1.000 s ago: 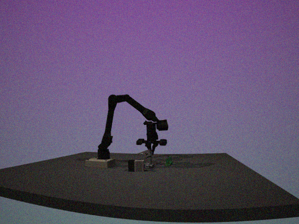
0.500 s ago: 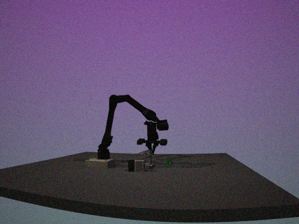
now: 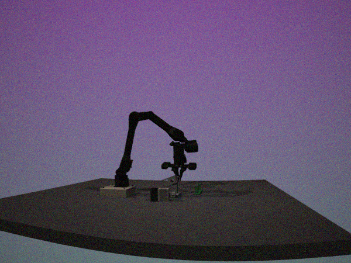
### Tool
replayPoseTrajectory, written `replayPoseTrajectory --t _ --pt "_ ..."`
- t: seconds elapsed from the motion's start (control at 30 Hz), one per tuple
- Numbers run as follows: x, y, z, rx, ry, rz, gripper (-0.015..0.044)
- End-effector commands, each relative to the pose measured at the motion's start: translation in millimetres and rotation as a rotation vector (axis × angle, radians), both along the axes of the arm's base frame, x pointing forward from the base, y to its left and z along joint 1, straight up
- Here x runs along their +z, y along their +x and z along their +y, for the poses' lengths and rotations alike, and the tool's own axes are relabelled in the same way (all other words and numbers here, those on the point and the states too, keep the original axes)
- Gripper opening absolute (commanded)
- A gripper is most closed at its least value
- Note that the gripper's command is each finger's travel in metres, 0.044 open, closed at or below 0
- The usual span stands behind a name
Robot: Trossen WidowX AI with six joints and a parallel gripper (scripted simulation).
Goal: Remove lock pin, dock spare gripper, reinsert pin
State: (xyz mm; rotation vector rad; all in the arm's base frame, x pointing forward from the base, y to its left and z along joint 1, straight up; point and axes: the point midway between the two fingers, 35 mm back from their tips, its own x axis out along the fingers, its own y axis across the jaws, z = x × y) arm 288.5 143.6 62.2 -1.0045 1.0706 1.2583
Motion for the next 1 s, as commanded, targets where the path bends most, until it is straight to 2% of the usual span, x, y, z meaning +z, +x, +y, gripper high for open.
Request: replayPoseTrajectory --t 0.0,0.97 --pt "1 1 3 -0.003 -0.006 0.000 0.0000" --pt "23 -3 13 0.002 -0.013 0.028 0.0000"
